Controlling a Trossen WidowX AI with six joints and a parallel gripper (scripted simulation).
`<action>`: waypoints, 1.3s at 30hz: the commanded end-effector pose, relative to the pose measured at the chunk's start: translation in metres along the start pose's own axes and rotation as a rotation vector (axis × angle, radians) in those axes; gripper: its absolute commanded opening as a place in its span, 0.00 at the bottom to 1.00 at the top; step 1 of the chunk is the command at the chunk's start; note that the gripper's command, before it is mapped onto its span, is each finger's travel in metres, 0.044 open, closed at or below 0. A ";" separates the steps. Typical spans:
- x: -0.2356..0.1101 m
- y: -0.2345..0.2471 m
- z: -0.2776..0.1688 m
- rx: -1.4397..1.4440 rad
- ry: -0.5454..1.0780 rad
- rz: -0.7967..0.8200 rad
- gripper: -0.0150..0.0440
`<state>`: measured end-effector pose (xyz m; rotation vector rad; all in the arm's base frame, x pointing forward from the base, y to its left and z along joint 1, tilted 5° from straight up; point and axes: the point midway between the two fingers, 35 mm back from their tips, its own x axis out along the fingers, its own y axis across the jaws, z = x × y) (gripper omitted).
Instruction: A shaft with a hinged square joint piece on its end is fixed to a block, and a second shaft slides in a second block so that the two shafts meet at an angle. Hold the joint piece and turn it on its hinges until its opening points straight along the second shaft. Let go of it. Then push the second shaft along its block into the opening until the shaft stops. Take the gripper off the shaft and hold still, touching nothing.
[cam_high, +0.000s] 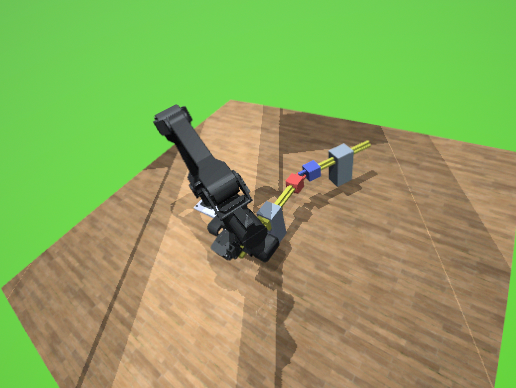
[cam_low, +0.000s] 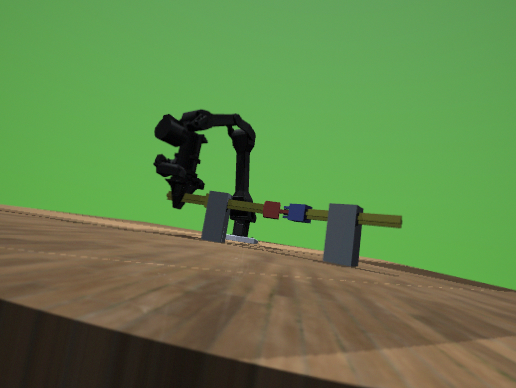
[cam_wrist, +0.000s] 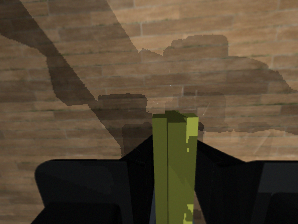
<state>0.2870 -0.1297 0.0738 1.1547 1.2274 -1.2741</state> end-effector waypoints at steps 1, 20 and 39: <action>0.000 0.000 0.000 0.000 0.000 0.000 0.25; 0.000 0.000 0.000 0.000 0.000 0.000 0.77; -0.009 0.000 0.001 0.000 0.005 0.001 1.00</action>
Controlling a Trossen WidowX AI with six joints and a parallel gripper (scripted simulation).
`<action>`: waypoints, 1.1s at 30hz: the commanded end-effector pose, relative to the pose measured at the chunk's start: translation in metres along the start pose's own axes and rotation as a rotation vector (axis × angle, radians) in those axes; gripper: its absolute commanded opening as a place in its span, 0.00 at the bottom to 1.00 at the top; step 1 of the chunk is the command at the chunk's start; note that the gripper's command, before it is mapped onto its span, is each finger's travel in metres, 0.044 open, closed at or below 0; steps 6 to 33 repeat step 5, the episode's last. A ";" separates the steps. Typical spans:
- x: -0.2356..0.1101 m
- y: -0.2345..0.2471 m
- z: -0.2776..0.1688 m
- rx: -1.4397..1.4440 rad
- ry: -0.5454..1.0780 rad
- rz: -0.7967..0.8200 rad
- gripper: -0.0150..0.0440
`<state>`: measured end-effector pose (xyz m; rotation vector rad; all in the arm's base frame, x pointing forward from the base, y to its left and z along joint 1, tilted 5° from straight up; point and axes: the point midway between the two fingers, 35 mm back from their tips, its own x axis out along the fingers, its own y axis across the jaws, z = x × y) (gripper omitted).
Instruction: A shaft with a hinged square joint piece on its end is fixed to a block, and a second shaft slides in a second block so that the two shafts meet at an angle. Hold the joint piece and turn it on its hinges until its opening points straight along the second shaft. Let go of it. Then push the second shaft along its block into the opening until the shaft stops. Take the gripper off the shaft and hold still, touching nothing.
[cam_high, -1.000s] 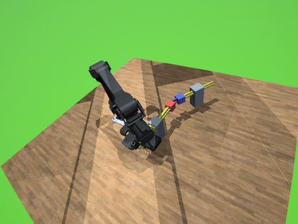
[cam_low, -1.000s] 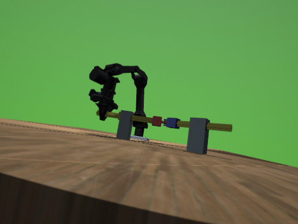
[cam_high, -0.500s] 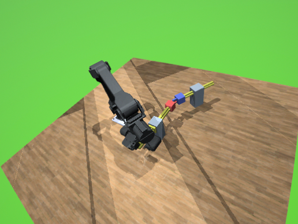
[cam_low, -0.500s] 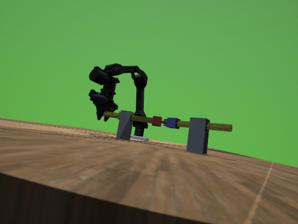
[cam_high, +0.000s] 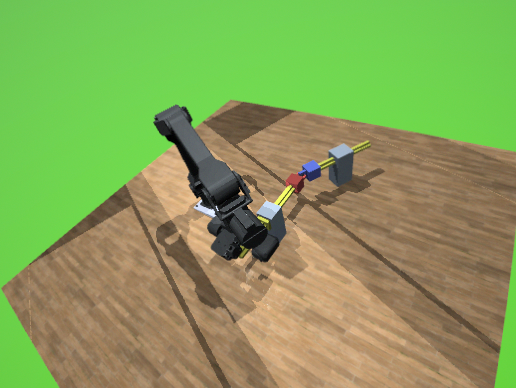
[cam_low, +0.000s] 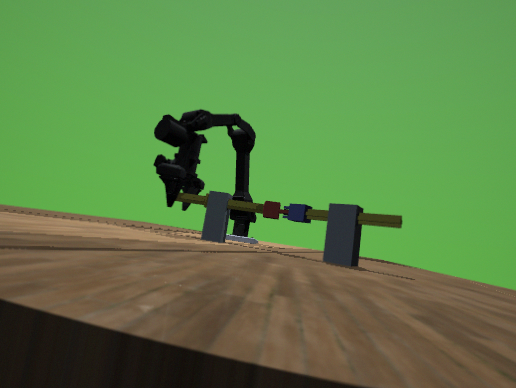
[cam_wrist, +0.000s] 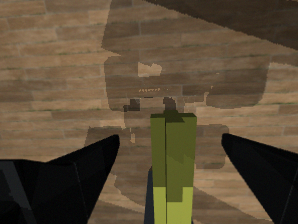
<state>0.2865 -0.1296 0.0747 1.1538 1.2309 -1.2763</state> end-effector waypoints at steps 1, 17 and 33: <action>-0.019 0.001 0.001 0.000 0.010 0.006 1.00; -0.028 0.000 0.002 0.000 0.015 0.008 1.00; -0.028 0.000 0.002 0.000 0.015 0.008 1.00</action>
